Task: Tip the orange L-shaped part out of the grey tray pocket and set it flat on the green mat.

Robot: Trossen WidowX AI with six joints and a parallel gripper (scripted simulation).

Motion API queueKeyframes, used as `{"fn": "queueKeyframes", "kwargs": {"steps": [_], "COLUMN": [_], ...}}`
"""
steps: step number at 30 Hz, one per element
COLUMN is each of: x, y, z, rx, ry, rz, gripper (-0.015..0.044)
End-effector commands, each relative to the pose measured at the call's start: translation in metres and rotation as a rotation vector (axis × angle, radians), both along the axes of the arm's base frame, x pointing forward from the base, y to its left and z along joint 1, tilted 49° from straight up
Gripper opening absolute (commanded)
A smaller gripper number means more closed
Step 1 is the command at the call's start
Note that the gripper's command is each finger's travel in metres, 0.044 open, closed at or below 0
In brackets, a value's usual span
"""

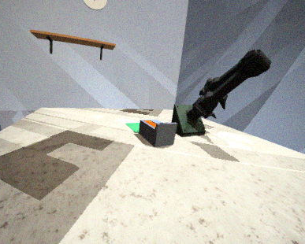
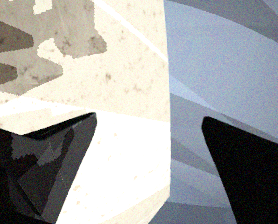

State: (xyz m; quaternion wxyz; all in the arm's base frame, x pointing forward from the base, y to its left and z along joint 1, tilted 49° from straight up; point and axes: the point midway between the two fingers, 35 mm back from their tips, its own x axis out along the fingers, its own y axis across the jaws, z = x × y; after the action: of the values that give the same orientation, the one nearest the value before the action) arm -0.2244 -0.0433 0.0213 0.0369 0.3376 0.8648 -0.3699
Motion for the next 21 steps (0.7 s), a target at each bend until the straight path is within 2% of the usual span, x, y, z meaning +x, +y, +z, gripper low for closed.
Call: {"fn": "queueKeyframes", "kwargs": {"steps": [1, 5, 8, 9, 15, 21], "x": [0.000, 0.007, 0.027, 0.036, 0.115, 0.199], "y": [-0.003, -0.040, -0.086, -0.099, -0.163, -0.180], "z": [-0.001, -0.012, -0.024, -0.028, -0.037, -0.036], "rx": [-0.005, -0.063, -0.120, -0.132, -0.186, -0.138], "ry": [-0.007, -0.113, -0.261, -0.309, -0.611, -0.876], "rz": [0.010, 0.138, 0.290, 0.338, 0.580, 0.728], "gripper": [0.0374, 0.0269, 0.0190, 0.0180, 0.0180, 0.0180]}}
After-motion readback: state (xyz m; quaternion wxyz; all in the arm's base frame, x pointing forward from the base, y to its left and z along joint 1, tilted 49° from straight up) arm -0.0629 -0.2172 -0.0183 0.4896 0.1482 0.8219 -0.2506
